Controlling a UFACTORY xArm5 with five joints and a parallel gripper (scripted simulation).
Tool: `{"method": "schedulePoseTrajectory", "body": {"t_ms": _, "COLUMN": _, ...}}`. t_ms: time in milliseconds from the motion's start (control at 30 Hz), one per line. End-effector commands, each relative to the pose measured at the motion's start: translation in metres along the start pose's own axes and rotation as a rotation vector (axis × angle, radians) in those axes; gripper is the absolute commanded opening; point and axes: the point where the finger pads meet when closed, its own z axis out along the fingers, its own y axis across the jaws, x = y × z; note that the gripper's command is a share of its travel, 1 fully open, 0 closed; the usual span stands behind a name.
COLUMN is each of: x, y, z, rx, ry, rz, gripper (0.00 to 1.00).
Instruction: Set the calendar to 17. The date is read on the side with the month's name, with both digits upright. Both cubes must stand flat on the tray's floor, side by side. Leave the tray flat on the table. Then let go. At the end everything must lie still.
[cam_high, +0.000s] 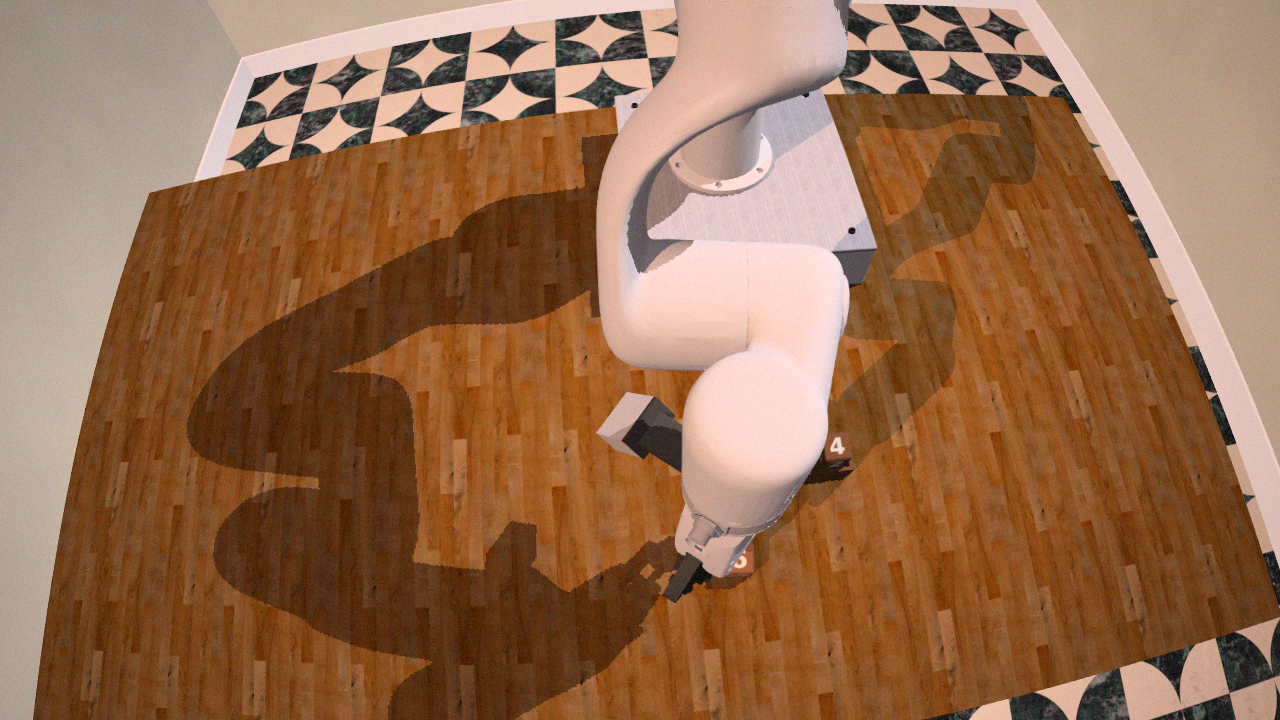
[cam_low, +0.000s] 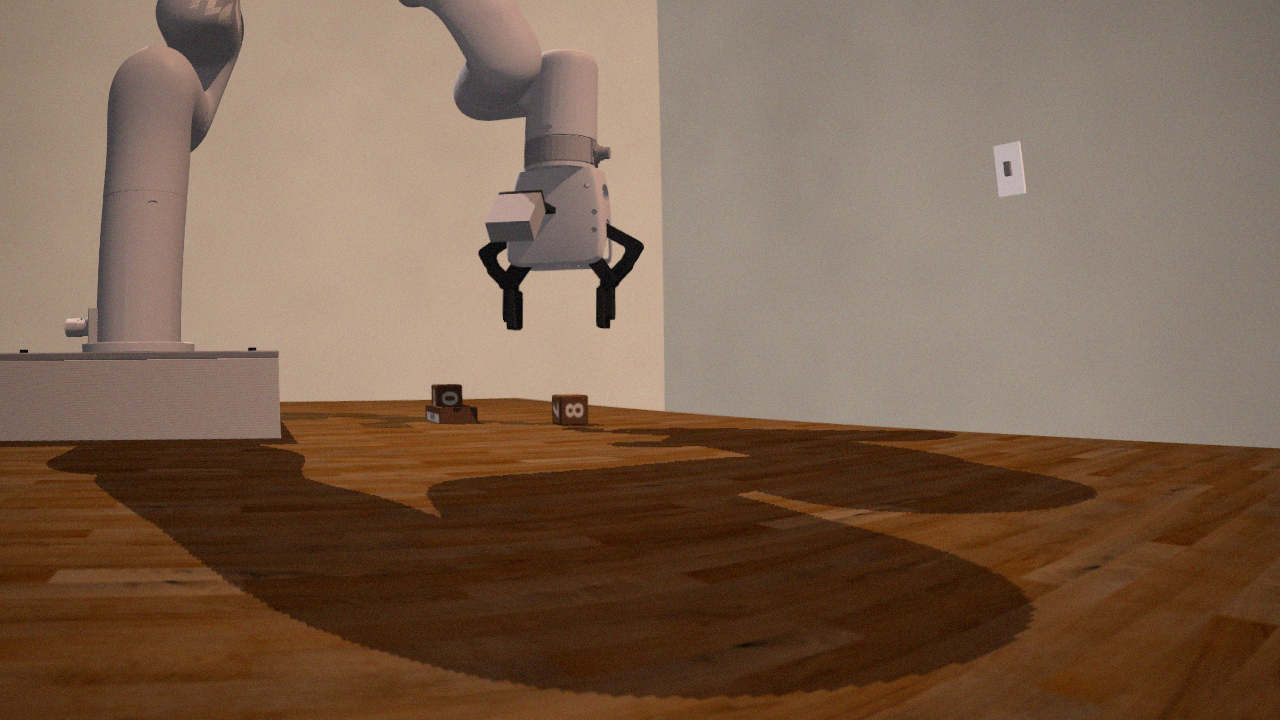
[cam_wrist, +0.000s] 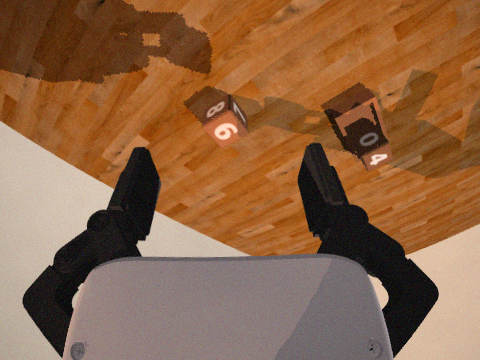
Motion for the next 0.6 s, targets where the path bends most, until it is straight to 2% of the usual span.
{"method": "schedulePoseTrajectory", "body": {"t_ms": 0, "x": -0.008, "y": -0.002, "z": -0.002, "rx": 0.001, "ry": -0.001, "rz": -0.174, "gripper": 1.0}}
{"method": "schedulePoseTrajectory", "body": {"t_ms": 567, "x": -0.024, "y": -0.003, "z": -0.003, "rx": 0.001, "ry": 0.0, "rz": -0.529, "gripper": 1.0}}
